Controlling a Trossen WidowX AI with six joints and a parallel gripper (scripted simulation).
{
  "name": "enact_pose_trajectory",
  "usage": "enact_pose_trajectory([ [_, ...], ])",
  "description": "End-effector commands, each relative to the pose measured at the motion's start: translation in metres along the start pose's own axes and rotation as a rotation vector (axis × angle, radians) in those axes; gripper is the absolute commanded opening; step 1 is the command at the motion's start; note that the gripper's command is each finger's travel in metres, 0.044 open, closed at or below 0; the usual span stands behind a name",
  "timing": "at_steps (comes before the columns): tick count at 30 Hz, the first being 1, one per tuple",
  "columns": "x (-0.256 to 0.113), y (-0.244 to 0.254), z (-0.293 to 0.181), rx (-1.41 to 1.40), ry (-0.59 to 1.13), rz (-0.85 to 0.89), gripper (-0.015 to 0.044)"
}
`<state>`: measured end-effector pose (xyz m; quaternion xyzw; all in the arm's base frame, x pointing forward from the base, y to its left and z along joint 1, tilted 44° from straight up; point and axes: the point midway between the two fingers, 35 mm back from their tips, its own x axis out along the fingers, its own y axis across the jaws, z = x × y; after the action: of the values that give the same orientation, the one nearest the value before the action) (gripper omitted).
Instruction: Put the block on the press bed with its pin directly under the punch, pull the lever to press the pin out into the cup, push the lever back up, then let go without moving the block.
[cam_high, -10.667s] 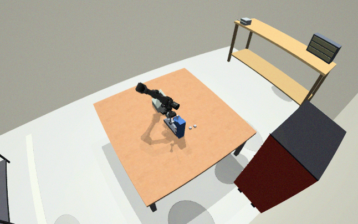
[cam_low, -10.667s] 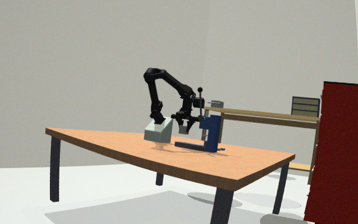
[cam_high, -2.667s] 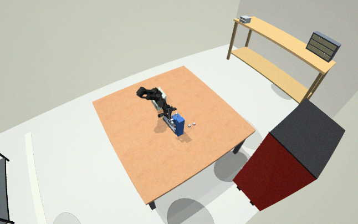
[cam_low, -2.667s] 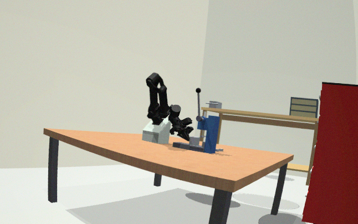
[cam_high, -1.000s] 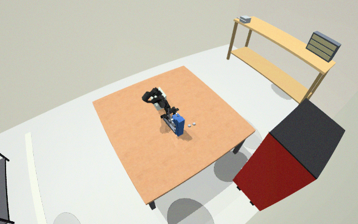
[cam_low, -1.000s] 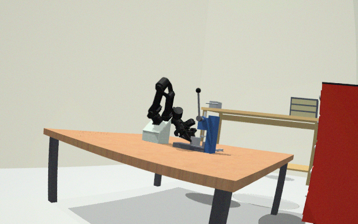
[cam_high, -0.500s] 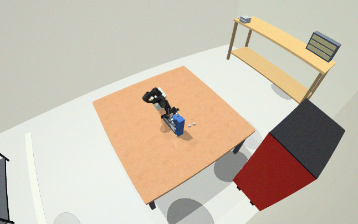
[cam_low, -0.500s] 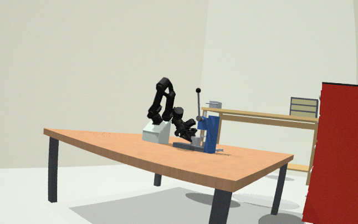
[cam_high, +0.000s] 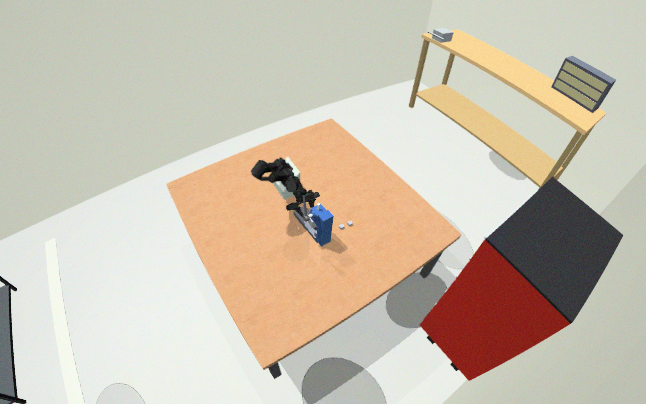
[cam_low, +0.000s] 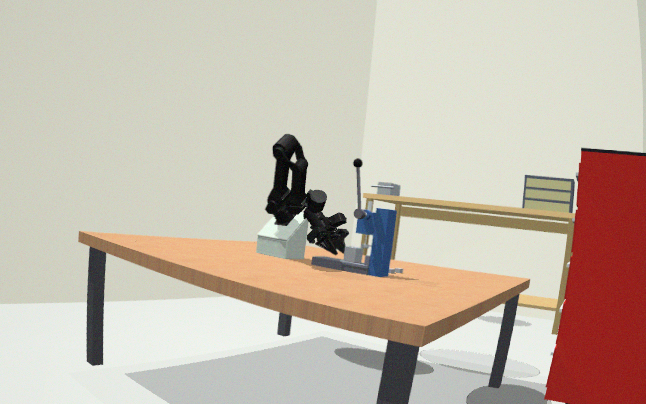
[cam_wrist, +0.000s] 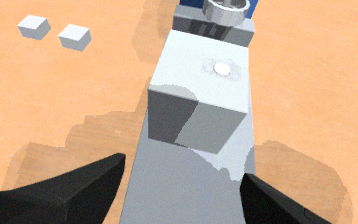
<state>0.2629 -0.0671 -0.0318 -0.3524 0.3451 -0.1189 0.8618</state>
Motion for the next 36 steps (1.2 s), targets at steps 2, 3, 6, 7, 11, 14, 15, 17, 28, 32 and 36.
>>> enact_pose_trajectory([
  [2,0.0004,0.0,0.0004,0.0,-0.001,0.0,0.03],
  [3,0.0004,0.0,0.0004,0.0,-0.001,0.0,0.03],
  [6,-0.0023,-0.0006,-0.0023,0.002,0.01,-0.002,0.03],
  [7,-0.0023,-0.0006,-0.0023,0.002,0.01,-0.002,0.03],
  [11,-0.0011,0.0,-0.0008,-0.001,0.003,0.001,0.03],
  [14,-0.0011,0.0,-0.0008,-0.001,0.003,0.001,0.03],
  [15,-0.0011,0.0,-0.0008,-0.001,0.003,0.001,0.03],
  [17,-0.0023,-0.0006,-0.0023,0.002,0.01,-0.002,0.03],
  [28,-0.0023,-0.0007,-0.0023,0.002,0.01,-0.002,0.0037],
  [32,-0.0023,-0.0007,-0.0023,0.002,0.01,-0.002,0.003],
  [36,-0.0024,-0.0006,-0.0023,0.002,0.01,-0.002,0.003],
])
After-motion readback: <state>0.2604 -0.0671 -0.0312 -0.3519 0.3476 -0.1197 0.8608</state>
